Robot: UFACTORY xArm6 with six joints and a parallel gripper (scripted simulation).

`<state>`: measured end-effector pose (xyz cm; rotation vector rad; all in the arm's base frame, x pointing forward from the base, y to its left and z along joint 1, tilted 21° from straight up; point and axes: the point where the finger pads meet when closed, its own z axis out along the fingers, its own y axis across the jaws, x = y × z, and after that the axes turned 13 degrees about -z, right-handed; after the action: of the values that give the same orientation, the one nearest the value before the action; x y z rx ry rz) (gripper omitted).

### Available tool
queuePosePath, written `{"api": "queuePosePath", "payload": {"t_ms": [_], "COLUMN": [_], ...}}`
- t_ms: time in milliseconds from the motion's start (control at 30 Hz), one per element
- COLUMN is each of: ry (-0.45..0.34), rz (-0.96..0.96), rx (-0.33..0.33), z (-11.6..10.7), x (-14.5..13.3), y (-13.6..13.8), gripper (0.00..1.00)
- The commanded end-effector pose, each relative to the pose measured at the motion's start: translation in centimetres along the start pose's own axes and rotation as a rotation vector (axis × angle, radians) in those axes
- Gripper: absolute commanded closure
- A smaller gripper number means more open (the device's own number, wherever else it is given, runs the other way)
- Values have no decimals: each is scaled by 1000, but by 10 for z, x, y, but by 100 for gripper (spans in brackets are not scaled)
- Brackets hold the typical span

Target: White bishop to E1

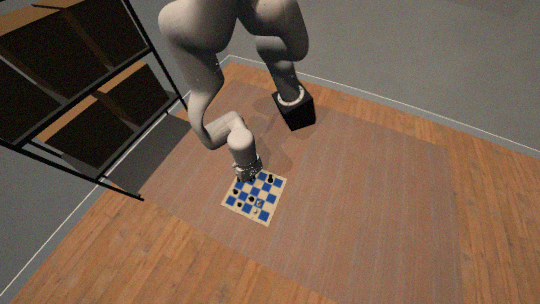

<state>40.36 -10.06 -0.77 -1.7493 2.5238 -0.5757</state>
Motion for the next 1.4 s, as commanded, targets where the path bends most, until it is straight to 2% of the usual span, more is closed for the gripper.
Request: {"api": "queuePosePath", "payload": {"t_ms": [0, 433, 867, 933, 1000, 1067, 1100, 1133, 1167, 1267, 1333, 1367], "ry": [0, 0, 0, 1, 3, 3, 3, 3, 2, 2, -1, -1], "rz": [0, 0, -3, -58, -185, -185, -261, -261, -332, -332, -427, -427], "rx": [-2, -2, -2, -1, 0, 0, 0, 0, 0, 0, -1, -1], "z": [-26, -81, -83, -83, -83, -83, -83, -83, -83, -83, -83, -83], "x": [0, 0, -1, -13, -48, -48, -71, -71, -94, -94, -127, -127], "y": [-1, -2, -2, -16, -46, -46, -61, -61, -73, -73, -86, -86], "gripper": [100, 100, 100, 100, 100, 100, 100, 100, 100, 100, 100, 100]}}
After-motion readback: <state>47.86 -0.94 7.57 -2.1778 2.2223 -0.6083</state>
